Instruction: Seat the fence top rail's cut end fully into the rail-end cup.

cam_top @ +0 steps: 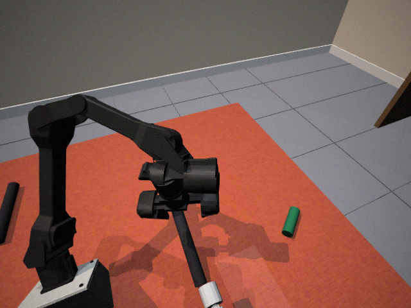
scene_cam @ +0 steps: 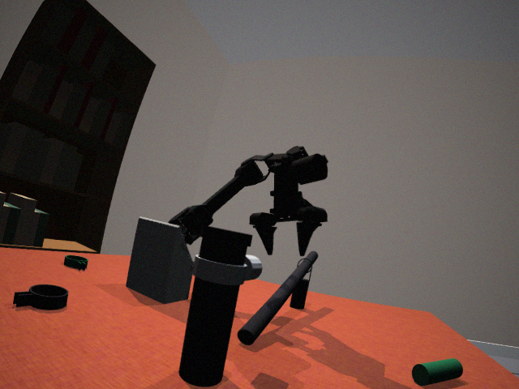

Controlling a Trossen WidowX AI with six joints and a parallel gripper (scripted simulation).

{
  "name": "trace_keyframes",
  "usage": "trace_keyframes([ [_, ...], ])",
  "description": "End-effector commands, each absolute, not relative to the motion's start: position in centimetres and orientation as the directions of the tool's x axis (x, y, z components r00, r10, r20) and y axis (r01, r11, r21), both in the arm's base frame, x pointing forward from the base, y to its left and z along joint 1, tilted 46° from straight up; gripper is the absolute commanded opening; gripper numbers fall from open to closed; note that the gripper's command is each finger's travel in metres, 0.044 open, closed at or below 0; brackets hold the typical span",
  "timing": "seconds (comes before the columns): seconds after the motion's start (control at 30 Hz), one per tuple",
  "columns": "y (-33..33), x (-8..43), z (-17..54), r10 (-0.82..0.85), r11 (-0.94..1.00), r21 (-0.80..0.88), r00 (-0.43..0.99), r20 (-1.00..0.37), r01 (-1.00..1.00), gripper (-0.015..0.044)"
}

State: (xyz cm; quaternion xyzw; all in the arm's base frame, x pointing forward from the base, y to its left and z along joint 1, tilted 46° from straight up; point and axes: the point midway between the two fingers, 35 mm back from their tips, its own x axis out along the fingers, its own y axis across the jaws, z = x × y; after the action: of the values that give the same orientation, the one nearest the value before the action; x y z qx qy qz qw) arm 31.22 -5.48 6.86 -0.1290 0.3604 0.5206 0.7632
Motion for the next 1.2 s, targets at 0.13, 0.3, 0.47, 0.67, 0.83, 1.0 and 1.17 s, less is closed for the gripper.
trace_keyframes([
  [0.13,-2.9,31.3,4.4,0.71,0.058,0.008,0.036,-0.703,-0.998,0.044],
  [0.3,-2.9,31.3,4.4,0.71,0.058,0.008,0.036,-0.703,-0.998,0.044],
  [0.47,-1.2,31.4,2.7,0.71,0.059,0.009,0.036,-0.703,-0.998,0.044],
  [0.67,-0.4,31.4,1.9,0.711,0.058,0.008,0.036,-0.703,-0.998,0.044],
  [0.83,0.6,31.4,1.0,0.711,0.058,0.008,0.036,-0.702,-0.998,0.044],
  [1.0,0.7,31.4,0.8,0.711,0.058,0.008,0.036,-0.702,-0.998,0.044],
  [1.17,1.2,31.5,0.4,0.711,0.059,0.008,0.036,-0.703,-0.998,0.044],
])
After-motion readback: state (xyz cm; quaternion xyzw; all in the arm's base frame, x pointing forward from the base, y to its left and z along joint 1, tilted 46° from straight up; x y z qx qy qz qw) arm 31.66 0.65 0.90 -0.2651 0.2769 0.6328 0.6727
